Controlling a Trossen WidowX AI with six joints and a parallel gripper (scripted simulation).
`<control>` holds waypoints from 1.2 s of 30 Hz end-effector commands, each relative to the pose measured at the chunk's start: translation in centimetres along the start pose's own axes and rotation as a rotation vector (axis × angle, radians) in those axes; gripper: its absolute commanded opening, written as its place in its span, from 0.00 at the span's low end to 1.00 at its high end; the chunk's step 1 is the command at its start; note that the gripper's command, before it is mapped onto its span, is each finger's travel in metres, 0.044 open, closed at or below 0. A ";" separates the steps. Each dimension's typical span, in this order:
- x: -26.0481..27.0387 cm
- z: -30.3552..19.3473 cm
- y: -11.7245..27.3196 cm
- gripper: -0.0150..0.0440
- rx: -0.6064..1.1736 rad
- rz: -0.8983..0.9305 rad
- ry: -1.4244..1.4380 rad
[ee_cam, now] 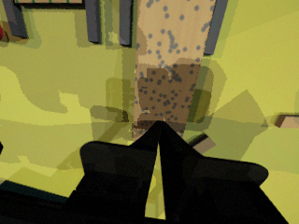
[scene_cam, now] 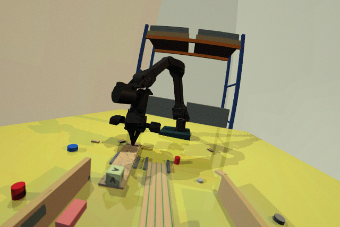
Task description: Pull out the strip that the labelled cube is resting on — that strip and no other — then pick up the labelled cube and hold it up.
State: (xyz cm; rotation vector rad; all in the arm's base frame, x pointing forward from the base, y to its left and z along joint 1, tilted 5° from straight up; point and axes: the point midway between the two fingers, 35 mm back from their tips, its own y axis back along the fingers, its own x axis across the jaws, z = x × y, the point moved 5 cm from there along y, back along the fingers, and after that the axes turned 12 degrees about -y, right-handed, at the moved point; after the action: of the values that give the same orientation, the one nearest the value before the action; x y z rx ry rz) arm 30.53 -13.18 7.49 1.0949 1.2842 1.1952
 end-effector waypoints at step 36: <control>-1.1 -5.4 -0.5 0.25 0.032 0.004 -0.001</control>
State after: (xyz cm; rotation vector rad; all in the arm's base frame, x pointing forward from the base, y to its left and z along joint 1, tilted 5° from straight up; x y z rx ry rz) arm 26.03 -14.69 7.52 1.0971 1.2875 1.1903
